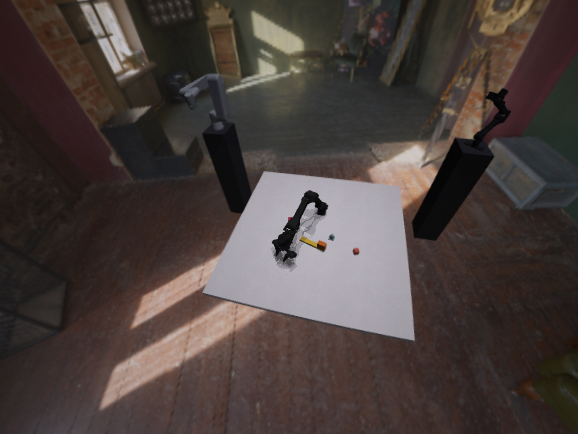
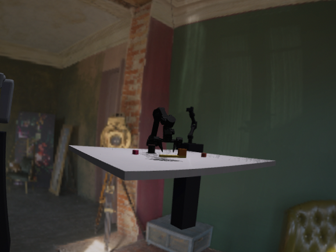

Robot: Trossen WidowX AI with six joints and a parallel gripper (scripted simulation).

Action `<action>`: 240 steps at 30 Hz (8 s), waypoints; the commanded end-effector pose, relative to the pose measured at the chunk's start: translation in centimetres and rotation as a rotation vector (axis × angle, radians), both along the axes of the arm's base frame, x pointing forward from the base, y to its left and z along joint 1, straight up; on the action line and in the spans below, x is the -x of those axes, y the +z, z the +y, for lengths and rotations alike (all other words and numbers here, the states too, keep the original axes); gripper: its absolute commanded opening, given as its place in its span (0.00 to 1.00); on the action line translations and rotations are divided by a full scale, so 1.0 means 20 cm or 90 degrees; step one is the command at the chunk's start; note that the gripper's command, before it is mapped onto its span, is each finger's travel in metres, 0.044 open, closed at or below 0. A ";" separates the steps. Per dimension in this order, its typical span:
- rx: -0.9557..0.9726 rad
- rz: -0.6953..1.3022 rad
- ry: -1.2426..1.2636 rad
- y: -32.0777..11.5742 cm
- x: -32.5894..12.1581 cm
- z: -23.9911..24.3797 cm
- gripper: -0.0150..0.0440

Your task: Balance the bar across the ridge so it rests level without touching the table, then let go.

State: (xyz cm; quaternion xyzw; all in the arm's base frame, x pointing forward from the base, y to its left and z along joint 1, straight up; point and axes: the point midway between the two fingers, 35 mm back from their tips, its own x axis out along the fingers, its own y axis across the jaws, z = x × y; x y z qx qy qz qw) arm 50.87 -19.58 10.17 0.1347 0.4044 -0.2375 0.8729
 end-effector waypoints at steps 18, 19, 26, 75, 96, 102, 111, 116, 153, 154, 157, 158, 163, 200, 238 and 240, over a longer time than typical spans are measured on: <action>-0.255 0.048 -0.248 0.09 0.25 0.40 0.79; -0.265 0.051 -0.262 0.10 0.26 0.42 0.79; -0.328 0.078 -0.362 0.14 0.38 0.54 0.79; -0.442 0.176 -0.797 -0.14 0.89 0.91 0.79; -0.442 0.176 -0.797 -0.27 0.88 0.91 0.79; -0.442 0.176 -0.797 -0.27 0.88 0.91 0.79; -0.439 0.175 -0.794 -0.27 0.88 0.91 0.70; -0.439 0.175 -0.794 -0.27 0.88 0.91 0.51; -0.442 0.176 -0.796 0.10 0.88 0.91 0.25; -0.442 0.176 -0.796 0.11 0.88 0.91 0.25; -0.442 0.176 -0.796 0.15 0.89 0.91 0.25; -0.442 0.176 -0.796 0.16 0.89 0.91 0.25; -0.442 0.177 -0.794 0.19 0.90 0.92 0.25; -0.413 0.220 -0.672 0.18 1.34 1.39 0.25; -0.413 0.220 -0.672 -0.03 1.33 1.39 0.25; -0.413 0.220 -0.672 -0.03 1.33 1.39 0.25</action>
